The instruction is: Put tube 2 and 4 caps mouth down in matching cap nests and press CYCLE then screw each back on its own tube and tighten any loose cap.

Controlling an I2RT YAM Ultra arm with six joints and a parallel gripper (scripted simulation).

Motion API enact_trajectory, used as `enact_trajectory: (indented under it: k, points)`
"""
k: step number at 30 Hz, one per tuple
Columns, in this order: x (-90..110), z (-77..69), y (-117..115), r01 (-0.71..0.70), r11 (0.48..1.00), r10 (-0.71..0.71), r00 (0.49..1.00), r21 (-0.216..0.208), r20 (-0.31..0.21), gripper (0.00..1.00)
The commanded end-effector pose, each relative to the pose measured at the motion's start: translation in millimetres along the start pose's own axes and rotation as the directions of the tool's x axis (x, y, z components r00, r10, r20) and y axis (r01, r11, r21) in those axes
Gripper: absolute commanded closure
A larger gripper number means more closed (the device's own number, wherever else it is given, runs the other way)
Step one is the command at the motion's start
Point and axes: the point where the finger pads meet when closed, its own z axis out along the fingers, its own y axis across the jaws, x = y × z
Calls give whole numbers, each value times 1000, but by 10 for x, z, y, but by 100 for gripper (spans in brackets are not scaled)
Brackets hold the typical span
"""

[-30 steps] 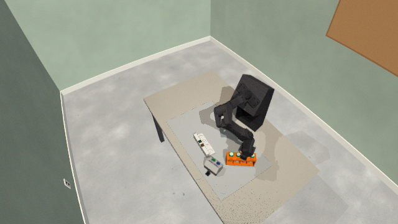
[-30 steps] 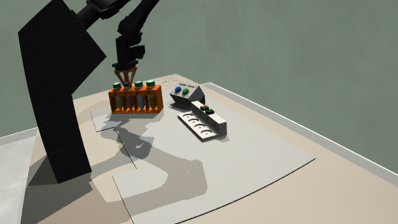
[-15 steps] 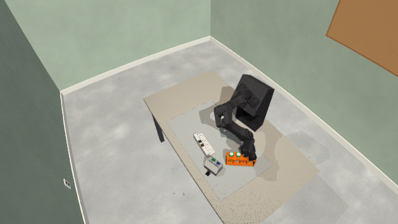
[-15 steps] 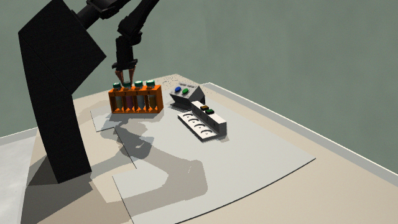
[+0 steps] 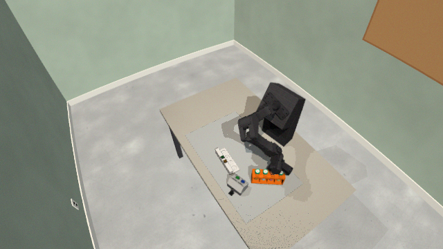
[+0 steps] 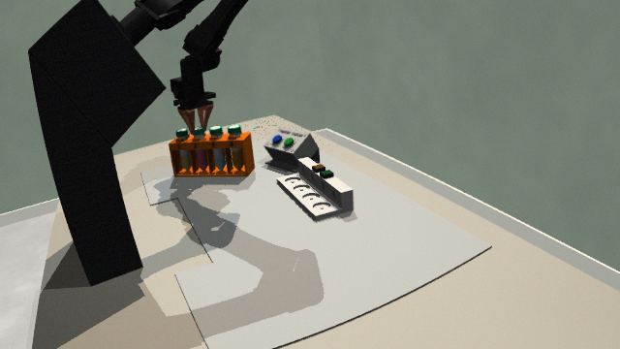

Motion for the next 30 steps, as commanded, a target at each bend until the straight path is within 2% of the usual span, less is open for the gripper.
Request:
enact_trajectory:
  k: [1,4,7,9,10,16,17,29,30]
  points:
    - [-20,-20,-16,241,971,-241,971,6,6,100]
    - [-20,-21,-16,383,924,-383,924,7,5,100]
    - [-20,-22,-16,517,856,-517,856,8,4,100]
    - [-20,-22,-16,517,856,-517,856,8,4,100]
    - [-20,-23,-16,551,834,-551,834,8,3,100]
    - [-20,-22,-16,551,834,-551,834,8,3,100]
    - [-20,-22,-16,551,834,-551,834,8,3,51]
    - [-20,-22,-16,551,834,-551,834,8,3,51]
    - [-20,-20,-16,480,877,-480,877,8,4,51]
